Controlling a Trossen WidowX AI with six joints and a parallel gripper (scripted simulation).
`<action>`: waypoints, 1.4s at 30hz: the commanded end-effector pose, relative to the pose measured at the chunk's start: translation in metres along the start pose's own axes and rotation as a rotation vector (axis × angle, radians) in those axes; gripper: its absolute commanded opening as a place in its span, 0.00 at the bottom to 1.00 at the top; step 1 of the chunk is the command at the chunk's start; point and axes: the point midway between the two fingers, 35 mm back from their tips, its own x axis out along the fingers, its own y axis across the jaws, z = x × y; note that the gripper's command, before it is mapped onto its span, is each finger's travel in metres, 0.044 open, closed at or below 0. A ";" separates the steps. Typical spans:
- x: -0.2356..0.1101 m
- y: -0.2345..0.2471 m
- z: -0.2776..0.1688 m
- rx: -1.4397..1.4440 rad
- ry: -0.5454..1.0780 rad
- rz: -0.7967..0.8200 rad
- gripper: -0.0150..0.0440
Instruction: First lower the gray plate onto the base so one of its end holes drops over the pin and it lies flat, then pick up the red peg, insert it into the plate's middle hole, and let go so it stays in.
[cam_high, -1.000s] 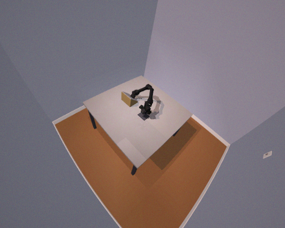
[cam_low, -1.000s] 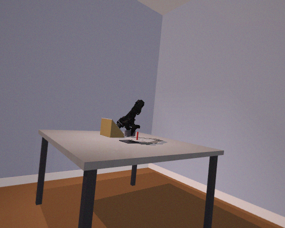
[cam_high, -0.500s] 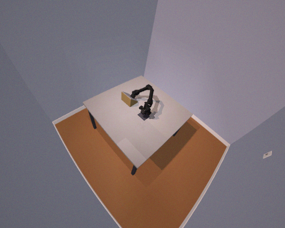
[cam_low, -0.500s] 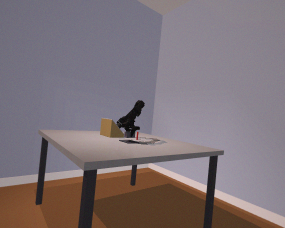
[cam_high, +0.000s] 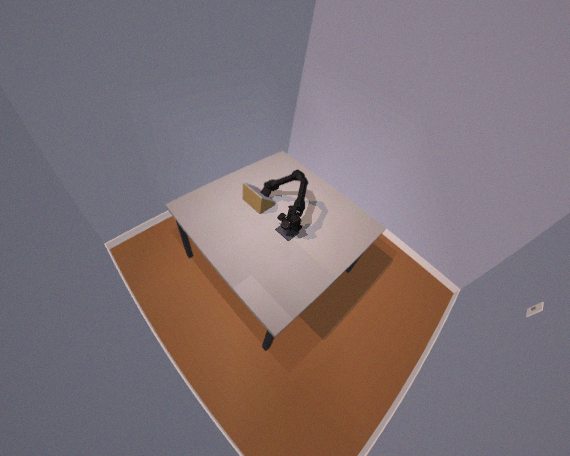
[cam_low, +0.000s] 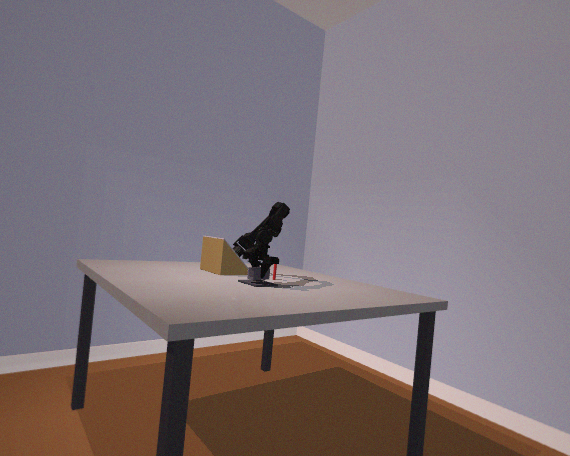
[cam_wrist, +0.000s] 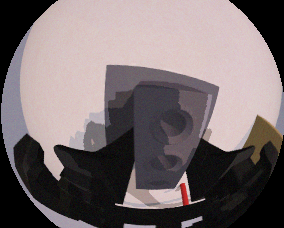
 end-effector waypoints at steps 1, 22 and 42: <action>0.007 -0.001 0.000 0.005 0.005 0.002 0.25; 0.005 0.000 0.000 0.000 0.000 0.000 0.79; -0.112 0.000 0.001 0.006 0.000 0.000 1.00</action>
